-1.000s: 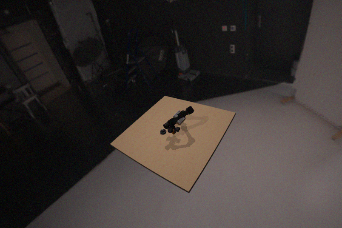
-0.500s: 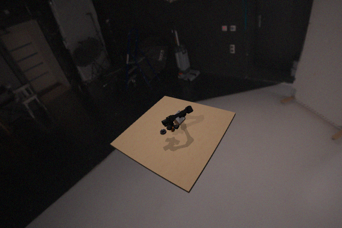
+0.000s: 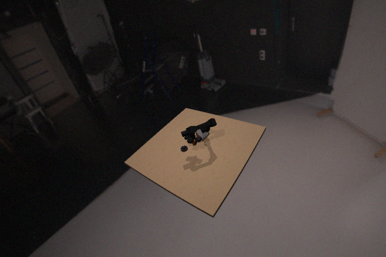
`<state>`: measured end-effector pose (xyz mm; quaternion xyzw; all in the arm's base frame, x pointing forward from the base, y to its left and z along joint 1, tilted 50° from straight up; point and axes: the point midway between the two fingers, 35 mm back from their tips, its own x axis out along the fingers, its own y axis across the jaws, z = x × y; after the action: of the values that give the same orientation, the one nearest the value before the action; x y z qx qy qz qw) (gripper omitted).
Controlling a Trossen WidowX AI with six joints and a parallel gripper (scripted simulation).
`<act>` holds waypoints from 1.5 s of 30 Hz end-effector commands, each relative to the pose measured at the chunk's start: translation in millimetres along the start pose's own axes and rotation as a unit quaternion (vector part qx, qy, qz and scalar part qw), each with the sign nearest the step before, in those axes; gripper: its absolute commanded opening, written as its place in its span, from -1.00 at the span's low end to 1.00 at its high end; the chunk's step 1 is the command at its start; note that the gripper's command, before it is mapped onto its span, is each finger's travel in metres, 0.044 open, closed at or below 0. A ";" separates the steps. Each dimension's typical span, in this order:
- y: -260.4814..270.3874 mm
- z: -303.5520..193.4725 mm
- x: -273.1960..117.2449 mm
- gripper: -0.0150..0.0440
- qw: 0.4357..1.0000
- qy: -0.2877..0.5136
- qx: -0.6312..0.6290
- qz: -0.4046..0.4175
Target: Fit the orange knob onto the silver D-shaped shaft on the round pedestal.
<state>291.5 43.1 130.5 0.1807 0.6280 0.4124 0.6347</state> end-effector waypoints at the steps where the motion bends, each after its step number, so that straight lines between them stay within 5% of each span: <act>1: -1.0 0.8 -7.4 -0.49 1.000 -0.001 -0.004 -0.003; 45: -135.5 -0.4 30.8 -0.49 1.000 -0.001 -0.005 -0.006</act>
<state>324.1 -8.3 16.7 0.1796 0.6293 0.4131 0.6333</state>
